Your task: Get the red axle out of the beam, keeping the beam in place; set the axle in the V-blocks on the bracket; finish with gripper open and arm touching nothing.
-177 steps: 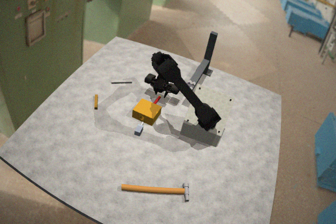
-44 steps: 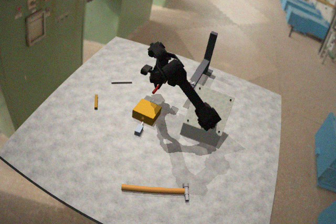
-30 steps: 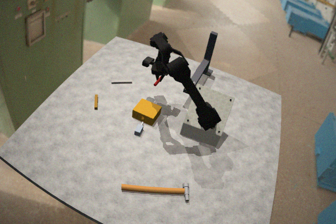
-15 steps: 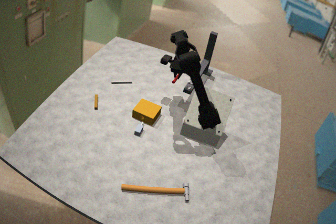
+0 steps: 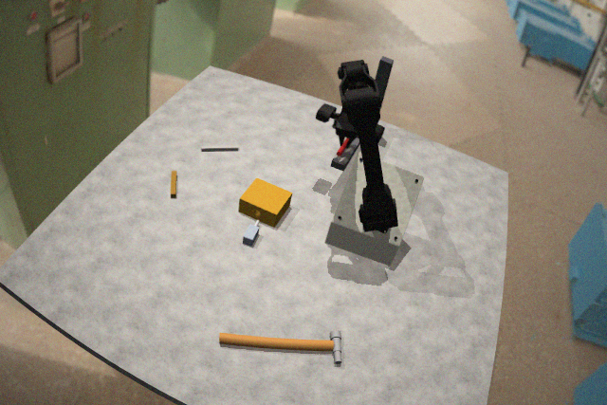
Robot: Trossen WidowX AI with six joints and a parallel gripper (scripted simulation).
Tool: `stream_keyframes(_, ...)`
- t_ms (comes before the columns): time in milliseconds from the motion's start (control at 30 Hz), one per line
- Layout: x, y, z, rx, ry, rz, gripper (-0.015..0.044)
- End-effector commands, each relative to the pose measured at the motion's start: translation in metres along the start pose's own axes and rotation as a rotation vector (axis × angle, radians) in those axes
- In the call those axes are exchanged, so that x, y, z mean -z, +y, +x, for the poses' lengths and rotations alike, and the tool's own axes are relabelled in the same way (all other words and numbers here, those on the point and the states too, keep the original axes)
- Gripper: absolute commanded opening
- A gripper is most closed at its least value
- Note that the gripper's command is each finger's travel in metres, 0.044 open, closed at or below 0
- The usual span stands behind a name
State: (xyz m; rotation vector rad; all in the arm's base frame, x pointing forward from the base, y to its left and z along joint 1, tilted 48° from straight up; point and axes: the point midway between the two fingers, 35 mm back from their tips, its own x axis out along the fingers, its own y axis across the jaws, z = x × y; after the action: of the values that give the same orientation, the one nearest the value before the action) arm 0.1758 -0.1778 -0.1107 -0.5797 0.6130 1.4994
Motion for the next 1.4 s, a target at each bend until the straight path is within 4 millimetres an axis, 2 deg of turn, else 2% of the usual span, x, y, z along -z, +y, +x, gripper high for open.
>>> stream_keyframes(0, 0.001, 0.004, 0.002, -0.005, -0.001, -0.006, 0.0)
stream_keyframes(433, 0.001, 0.004, 0.019, -0.005, -0.001, -0.008, 0.0)
stream_keyframes(600, 0.001, 0.004, 0.02, -0.005, -0.001, -0.008, 0.0)
stream_keyframes(1100, 0.001, 0.004, 0.017, -0.007, 0.002, -0.012, 0.0394)
stream_keyframes(1167, 0.002, 0.004, 0.011, -0.005, 0.0, -0.009, 0.044)
stream_keyframes(1367, 0.002, 0.004, 0.0, -0.005, -0.001, -0.008, 0.044)
